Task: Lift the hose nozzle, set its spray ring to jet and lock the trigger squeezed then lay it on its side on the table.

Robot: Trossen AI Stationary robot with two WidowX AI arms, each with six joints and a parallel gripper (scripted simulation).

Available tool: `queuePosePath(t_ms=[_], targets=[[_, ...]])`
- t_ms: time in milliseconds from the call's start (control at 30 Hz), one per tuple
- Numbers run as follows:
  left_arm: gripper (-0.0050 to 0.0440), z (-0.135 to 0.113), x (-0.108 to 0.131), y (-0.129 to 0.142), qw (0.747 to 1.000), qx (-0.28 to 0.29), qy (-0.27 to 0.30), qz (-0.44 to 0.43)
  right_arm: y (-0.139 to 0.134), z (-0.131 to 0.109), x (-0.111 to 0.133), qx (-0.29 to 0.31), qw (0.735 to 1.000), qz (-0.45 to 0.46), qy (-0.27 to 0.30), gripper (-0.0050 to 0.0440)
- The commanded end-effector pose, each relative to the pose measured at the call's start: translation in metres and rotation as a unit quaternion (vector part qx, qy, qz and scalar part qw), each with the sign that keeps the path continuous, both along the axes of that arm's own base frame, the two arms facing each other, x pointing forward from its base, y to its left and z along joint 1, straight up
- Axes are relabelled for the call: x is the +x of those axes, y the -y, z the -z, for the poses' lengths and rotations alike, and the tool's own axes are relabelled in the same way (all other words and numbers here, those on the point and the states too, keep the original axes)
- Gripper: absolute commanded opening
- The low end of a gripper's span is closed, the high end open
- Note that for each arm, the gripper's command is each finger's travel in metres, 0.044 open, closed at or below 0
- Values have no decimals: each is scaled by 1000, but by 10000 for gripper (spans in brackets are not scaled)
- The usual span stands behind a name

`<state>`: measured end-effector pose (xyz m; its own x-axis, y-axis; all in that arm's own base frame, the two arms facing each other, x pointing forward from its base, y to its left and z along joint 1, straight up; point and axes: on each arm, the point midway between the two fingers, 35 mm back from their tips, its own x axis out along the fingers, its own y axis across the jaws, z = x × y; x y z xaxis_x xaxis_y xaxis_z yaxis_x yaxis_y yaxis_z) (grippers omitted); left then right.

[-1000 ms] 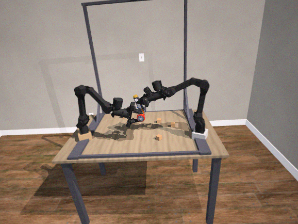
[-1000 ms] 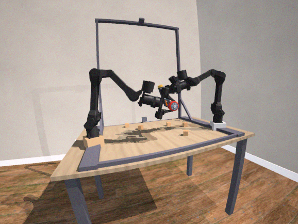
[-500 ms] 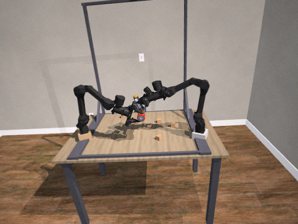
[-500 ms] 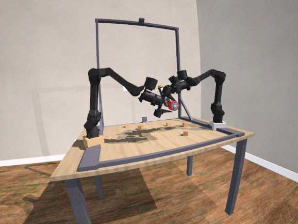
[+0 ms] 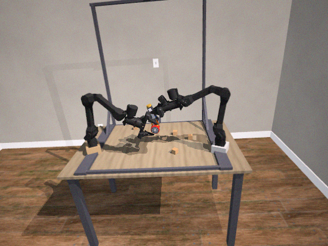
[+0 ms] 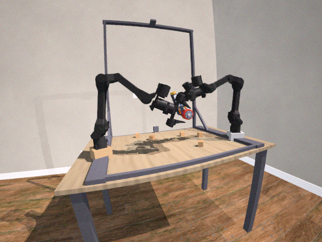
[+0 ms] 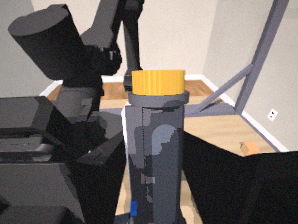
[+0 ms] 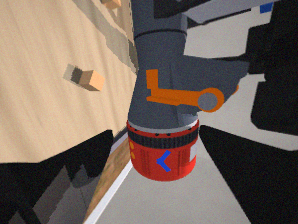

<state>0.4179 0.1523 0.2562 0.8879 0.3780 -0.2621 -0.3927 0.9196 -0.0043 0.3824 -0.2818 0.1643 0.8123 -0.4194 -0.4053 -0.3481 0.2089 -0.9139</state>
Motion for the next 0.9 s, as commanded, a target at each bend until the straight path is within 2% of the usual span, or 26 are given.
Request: queuePosePath(t_ms=[0, 867], targets=[[170, -19, -1, 0, 1000, 11, 21, 0, 1, -12, -1, -9, 1000, 3, 9, 408], [170, -19, -1, 0, 1000, 11, 21, 0, -16, -25, -31, -8, 1000, 0, 9, 408]])
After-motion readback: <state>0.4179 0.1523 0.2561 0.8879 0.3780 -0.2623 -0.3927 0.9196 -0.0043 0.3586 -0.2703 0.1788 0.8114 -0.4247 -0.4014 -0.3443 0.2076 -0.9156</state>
